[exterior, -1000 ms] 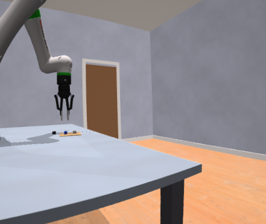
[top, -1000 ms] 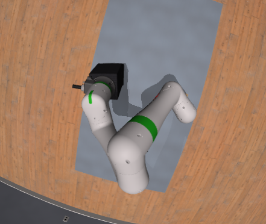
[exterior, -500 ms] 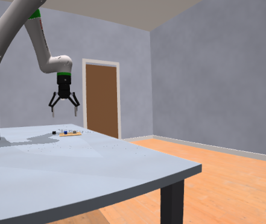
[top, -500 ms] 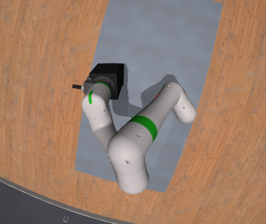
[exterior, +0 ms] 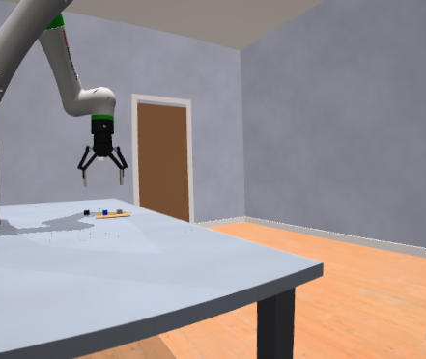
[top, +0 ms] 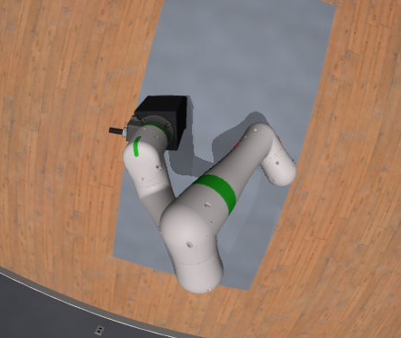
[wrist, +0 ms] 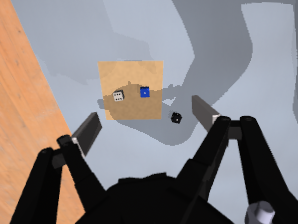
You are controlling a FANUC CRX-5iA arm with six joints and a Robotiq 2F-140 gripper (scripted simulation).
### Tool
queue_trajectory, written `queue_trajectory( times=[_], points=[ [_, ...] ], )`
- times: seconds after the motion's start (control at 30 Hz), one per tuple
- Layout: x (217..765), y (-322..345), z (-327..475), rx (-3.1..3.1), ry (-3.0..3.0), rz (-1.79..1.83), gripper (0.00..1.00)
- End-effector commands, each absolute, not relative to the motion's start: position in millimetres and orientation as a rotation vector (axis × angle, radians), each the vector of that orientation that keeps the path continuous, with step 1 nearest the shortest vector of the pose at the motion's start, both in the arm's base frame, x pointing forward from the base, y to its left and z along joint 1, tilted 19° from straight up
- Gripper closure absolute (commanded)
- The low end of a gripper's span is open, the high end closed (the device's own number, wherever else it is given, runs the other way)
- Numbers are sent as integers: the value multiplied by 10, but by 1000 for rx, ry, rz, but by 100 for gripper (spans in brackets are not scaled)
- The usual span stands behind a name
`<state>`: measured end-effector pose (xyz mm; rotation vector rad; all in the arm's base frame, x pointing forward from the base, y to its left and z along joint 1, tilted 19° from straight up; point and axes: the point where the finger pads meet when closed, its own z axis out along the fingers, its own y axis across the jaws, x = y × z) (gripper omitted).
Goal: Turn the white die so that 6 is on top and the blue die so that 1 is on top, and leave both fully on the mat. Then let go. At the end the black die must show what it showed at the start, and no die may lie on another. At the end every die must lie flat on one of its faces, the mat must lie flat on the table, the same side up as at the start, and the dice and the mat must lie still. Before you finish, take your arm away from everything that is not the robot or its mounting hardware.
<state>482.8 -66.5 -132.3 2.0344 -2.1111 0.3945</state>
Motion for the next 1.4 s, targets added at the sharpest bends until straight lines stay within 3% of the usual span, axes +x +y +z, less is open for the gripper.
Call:
queue_trajectory(
  times=[0.0, 0.57, 1.37],
  points=[
    [4825, -637, -1239, 2035, -2111, 395, 0],
    [4797, -468, -729, 2035, -2111, 395, 0],
    [4796, -460, -704, 2035, -2111, 395, 0]
  ],
)
